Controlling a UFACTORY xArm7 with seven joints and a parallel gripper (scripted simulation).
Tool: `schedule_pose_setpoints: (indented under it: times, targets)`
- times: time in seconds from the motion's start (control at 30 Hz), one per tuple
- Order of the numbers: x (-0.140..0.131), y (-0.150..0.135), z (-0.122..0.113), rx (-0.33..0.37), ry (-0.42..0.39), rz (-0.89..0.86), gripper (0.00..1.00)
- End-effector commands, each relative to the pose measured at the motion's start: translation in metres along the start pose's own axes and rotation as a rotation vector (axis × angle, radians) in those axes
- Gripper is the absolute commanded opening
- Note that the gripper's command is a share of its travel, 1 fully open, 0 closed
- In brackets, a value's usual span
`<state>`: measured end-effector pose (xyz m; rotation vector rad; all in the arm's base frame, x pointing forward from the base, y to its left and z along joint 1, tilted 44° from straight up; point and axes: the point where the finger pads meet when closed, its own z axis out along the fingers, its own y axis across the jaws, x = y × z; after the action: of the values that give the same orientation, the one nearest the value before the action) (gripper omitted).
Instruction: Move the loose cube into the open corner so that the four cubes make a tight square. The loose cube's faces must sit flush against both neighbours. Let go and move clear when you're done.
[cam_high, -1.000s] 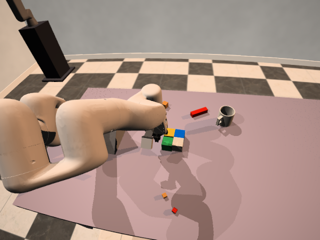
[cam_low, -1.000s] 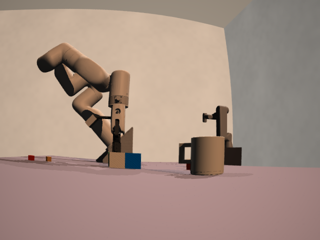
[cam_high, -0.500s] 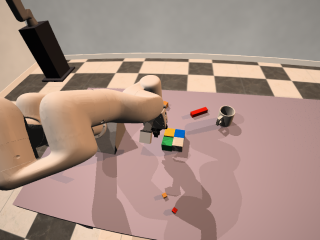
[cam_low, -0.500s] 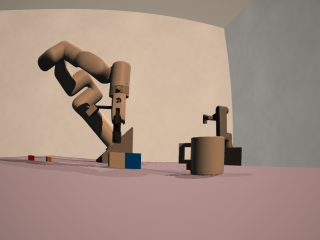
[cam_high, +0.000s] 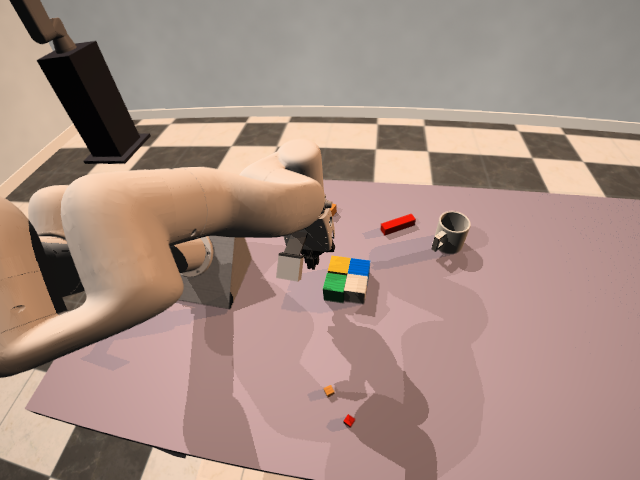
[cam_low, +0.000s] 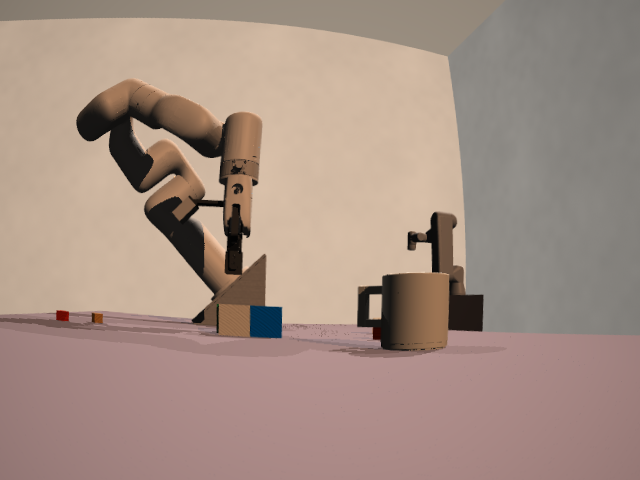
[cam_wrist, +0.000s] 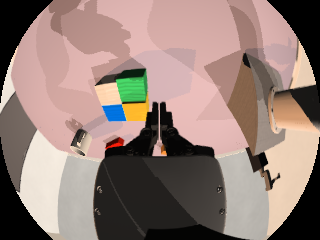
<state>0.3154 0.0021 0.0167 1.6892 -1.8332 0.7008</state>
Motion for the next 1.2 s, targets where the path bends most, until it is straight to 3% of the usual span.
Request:
schedule_pose_setpoints:
  times: [0.0,0.47,0.5,0.6,0.67,0.8,1.17]
  targets:
    - [-0.001,-0.001,-0.003,0.003,-0.002,0.0,0.0]
    - [-0.001,-0.001,-0.003,0.003,-0.002,0.0,0.0]
    - [0.0,-0.002,-0.003,0.003,-0.002,0.0,0.47]
    - [0.022,-0.031,-0.004,0.003,-0.005,-0.001,0.47]
    - [0.022,-0.031,-0.004,0.003,-0.005,-0.001,0.47]
    - [0.063,-0.073,-0.003,0.004,-0.002,0.0,0.47]
    - [0.064,-0.074,-0.003,0.004,-0.002,0.0,0.47]
